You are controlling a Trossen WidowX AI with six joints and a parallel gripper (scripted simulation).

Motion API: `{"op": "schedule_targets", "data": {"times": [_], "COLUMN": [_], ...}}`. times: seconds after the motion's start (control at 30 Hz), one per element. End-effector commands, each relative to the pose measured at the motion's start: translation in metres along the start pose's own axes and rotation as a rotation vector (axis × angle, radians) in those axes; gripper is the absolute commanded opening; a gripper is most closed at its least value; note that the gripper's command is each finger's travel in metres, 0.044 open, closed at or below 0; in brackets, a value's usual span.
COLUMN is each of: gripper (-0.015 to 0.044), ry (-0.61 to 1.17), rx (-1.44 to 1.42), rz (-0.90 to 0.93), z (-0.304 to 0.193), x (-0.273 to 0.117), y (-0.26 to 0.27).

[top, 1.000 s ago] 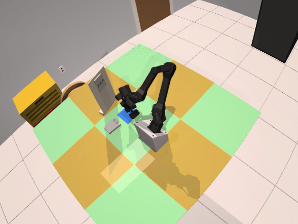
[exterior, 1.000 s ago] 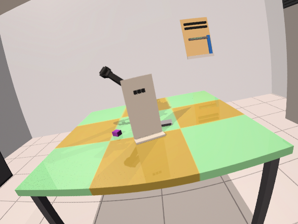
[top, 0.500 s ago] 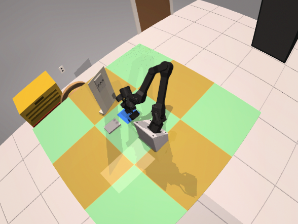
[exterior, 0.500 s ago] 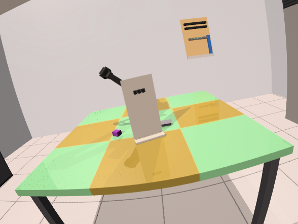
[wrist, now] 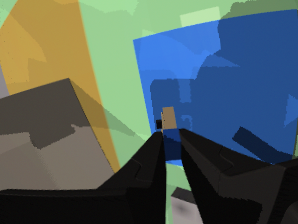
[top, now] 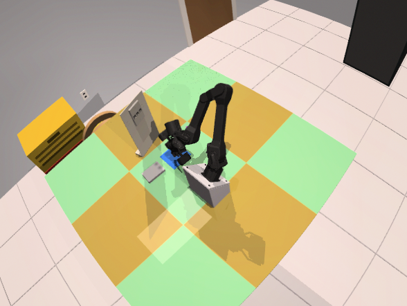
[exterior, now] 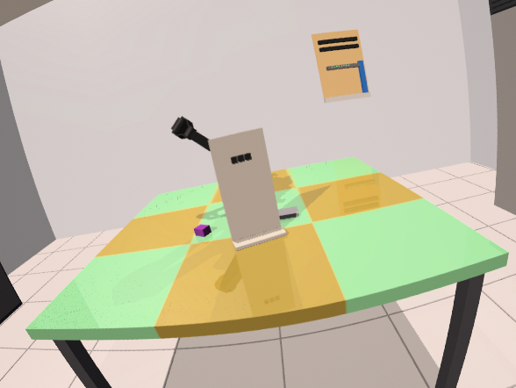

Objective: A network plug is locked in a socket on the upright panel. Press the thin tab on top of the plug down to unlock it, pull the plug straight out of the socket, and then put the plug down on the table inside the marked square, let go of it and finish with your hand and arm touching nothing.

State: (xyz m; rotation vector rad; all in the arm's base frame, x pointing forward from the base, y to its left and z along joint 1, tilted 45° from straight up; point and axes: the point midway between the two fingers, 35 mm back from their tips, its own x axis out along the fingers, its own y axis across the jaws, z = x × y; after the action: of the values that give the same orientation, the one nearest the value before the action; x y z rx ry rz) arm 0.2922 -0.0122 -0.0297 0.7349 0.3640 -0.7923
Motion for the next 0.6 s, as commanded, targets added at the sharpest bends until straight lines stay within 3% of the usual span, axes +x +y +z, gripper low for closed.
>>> {"op": "schedule_targets", "data": {"times": [0.0, 0.57], "gripper": [0.0, 0.0], "ry": [0.003, 0.0], "rx": [-0.006, -0.007], "rz": [-0.002, 0.0], "z": [0.0, 0.001], "x": [0.002, 0.014], "y": [-0.003, -0.013]}}
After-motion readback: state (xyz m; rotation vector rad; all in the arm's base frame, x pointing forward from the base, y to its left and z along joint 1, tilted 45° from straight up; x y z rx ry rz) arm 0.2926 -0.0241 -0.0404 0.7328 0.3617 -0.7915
